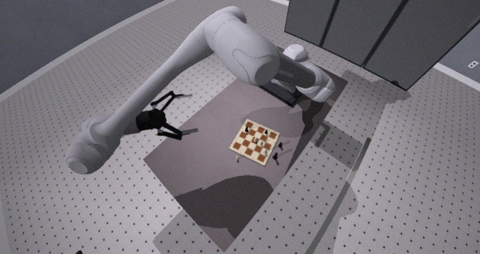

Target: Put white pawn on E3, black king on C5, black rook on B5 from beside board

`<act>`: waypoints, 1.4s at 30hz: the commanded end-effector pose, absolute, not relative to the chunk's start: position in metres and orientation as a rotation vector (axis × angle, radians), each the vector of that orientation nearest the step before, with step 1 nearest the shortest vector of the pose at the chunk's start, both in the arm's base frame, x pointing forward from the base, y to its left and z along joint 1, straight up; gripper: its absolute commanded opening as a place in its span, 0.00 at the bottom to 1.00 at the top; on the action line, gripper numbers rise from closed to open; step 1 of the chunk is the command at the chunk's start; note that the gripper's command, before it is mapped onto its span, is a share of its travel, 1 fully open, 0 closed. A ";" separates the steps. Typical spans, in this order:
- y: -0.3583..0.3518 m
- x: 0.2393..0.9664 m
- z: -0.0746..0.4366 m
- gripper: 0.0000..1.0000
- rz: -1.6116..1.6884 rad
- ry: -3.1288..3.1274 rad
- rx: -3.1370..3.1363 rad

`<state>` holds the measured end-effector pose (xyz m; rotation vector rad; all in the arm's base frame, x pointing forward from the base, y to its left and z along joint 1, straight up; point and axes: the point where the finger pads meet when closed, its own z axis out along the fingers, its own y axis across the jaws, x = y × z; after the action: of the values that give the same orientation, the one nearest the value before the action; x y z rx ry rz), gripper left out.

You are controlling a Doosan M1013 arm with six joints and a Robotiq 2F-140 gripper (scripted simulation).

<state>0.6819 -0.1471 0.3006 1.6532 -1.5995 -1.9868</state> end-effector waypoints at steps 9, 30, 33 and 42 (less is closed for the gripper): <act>-0.147 0.682 0.301 1.00 -1.987 -1.600 1.654; -0.152 0.660 0.242 1.00 -1.808 -1.956 1.113; -0.153 0.656 0.230 1.00 -1.770 -2.010 0.992; -0.157 0.632 0.177 1.00 -1.587 -2.171 0.407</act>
<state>0.6405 -0.1563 0.1940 0.6143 -2.1210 -1.6554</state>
